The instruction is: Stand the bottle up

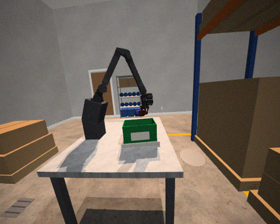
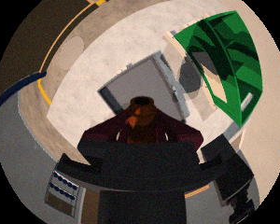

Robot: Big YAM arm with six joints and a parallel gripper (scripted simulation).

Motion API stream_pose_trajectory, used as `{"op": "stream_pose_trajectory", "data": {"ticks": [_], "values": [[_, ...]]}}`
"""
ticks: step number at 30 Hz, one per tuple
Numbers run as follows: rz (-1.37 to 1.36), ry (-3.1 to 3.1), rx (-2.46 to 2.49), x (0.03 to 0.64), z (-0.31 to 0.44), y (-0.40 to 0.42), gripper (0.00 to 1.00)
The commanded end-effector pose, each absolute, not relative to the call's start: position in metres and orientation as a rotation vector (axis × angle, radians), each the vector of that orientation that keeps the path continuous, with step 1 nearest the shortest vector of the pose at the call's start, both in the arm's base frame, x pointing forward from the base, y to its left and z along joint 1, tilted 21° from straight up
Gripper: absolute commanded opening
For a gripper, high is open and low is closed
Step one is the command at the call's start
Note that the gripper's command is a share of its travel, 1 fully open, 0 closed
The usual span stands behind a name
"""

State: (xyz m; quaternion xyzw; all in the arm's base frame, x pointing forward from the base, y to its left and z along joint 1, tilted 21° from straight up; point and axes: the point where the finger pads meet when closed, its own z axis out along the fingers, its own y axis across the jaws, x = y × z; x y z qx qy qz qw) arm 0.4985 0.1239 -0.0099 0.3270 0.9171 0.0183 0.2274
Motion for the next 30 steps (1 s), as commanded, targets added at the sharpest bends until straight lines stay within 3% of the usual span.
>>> {"op": "stream_pose_trajectory", "data": {"ticks": [1,30], "values": [[0.102,2.471,0.888,0.5039,0.0105,0.1353,0.00],[0.092,2.436,0.882,0.5052,0.0123,0.1354,0.00]]}}
